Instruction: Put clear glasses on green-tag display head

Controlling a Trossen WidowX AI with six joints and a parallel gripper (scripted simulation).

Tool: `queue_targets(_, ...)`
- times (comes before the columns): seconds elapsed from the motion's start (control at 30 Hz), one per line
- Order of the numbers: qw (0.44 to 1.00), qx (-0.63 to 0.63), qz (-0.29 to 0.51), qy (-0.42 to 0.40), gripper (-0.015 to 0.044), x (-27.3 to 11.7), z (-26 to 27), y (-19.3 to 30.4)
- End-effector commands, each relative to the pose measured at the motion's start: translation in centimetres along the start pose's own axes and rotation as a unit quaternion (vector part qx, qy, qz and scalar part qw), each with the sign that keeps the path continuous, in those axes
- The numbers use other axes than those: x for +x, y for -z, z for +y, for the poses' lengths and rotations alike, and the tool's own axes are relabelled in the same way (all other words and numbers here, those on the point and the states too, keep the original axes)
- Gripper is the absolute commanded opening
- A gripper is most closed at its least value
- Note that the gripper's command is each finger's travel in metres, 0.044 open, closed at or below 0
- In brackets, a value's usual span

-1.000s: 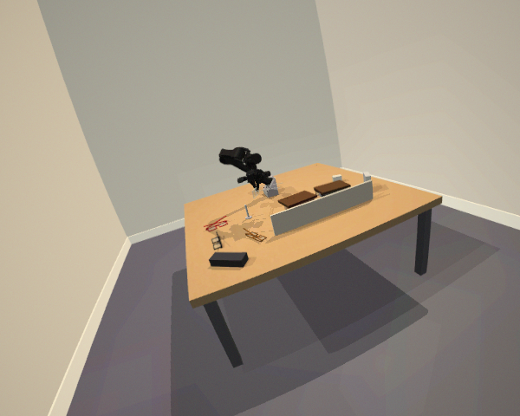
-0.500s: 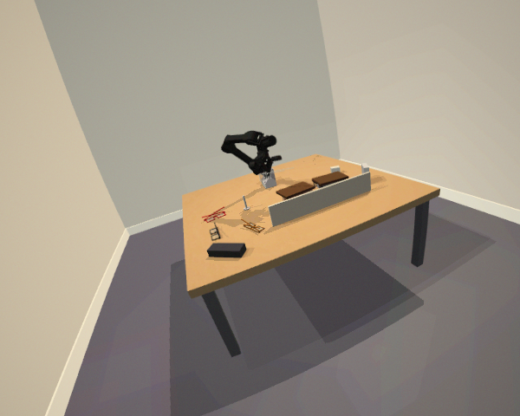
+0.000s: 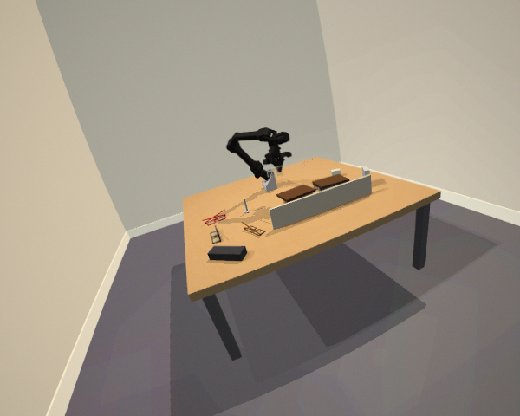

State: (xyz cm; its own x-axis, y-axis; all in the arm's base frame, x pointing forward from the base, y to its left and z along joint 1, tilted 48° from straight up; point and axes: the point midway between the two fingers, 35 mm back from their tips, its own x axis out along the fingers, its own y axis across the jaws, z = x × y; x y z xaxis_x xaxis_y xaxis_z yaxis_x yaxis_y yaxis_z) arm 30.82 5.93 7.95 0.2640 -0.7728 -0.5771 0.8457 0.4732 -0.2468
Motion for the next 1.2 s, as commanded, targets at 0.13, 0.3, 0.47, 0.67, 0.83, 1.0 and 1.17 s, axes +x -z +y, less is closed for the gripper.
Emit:
queue_targets(0.13,0.997,0.069,-0.025,-0.025,0.0,-1.2,0.7,3.7)
queue_targets(0.3,0.991,0.117,-0.038,-0.046,0.0,-1.9,0.9,6.0)
queue_targets(0.47,0.983,0.164,-0.048,-0.069,0.0,-2.6,0.9,8.3)
queue_targets(0.67,0.968,0.221,-0.057,-0.101,0.0,-3.3,0.6,10.9)
queue_targets(0.83,0.953,0.268,-0.062,-0.13,0.0,-3.8,0.1,13.0)
queue_targets(1.0,0.934,0.313,-0.062,-0.16,0.0,-4.2,-0.4,14.9)
queue_targets(1.17,0.913,0.356,-0.059,-0.191,0.0,-4.5,-1.1,16.7)
